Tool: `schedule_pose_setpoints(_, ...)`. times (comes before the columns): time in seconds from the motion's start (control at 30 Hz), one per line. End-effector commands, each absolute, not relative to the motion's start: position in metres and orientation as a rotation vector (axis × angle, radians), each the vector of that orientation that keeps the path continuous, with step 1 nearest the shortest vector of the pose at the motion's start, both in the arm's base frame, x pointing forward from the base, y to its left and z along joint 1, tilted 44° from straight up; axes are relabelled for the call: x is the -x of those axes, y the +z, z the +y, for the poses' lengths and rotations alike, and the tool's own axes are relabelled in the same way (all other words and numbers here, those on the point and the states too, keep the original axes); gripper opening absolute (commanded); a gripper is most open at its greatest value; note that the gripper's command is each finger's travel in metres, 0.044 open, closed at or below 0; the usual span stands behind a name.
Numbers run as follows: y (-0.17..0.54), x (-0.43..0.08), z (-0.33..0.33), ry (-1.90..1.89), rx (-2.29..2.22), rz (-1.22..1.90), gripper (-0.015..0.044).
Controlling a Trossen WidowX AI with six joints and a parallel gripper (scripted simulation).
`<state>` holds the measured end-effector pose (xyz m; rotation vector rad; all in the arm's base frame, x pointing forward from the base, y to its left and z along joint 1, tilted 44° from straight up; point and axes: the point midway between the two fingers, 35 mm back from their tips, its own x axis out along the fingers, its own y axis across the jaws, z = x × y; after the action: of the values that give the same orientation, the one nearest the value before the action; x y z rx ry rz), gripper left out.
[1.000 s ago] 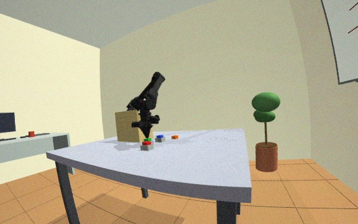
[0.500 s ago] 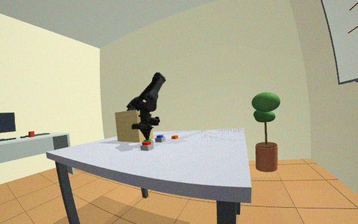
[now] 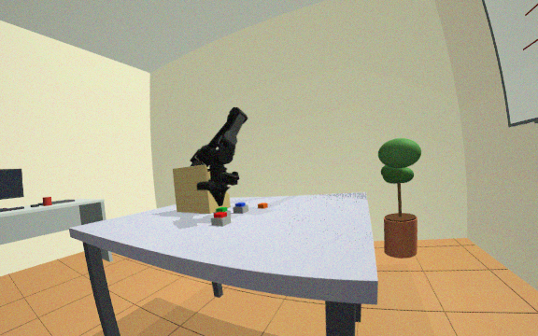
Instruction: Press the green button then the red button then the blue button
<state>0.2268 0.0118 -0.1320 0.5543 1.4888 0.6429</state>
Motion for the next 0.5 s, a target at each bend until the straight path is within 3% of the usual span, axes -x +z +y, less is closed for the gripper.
schedule_pose_setpoints(0.0,-0.121,-0.230,-0.001,0.637,-0.547,1.478,0.0020)
schedule_pose_setpoints(0.23,-0.078,-0.231,-0.043,0.634,-0.544,1.479,0.0020)
schedule_pose_setpoints(0.47,-0.083,-0.242,-0.054,0.634,-0.543,1.479,0.0020)
